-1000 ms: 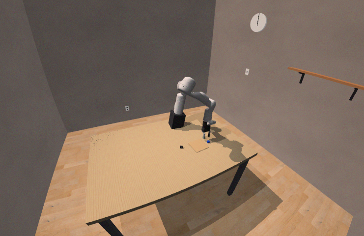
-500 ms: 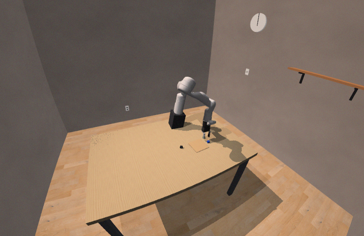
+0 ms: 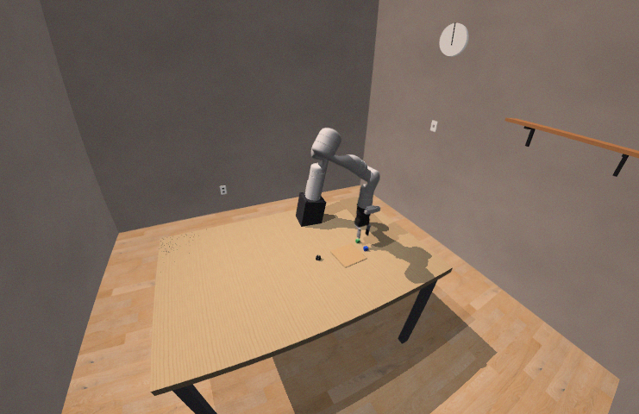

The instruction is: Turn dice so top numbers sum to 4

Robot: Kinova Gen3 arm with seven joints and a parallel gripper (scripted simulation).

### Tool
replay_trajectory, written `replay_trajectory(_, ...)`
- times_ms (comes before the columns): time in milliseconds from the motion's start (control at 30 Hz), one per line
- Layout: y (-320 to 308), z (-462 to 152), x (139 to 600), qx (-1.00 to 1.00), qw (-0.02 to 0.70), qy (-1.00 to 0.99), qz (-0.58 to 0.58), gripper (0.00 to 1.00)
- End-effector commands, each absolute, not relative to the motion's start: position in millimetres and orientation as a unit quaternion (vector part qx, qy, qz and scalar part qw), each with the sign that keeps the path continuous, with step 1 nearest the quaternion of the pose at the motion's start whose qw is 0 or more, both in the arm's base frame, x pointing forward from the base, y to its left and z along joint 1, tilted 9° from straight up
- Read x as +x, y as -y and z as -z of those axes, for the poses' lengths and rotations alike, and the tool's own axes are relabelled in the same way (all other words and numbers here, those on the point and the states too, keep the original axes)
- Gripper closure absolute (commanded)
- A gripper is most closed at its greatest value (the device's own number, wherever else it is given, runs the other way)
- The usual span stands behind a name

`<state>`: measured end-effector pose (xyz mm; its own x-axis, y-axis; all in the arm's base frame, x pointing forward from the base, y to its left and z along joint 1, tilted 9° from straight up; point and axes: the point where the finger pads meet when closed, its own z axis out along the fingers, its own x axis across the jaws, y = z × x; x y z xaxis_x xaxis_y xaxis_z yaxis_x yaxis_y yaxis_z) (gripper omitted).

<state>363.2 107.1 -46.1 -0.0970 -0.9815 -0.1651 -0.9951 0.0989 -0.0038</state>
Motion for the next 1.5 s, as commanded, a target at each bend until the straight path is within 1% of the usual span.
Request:
replay_trajectory(0,-101,39,369,-0.667,0.066,-0.741,-0.046,0.0)
replay_trajectory(500,-91,-24,367,-0.667,0.066,-0.741,-0.046,0.0)
replay_trajectory(1233,-89,-34,367,-0.666,0.066,-0.742,-0.046,0.0)
replay_trajectory(1367,-70,-31,371,-0.641,0.064,-0.764,-0.048,0.0)
replay_trajectory(1467,-35,-24,376,-0.594,0.06,-0.801,-0.051,0.0)
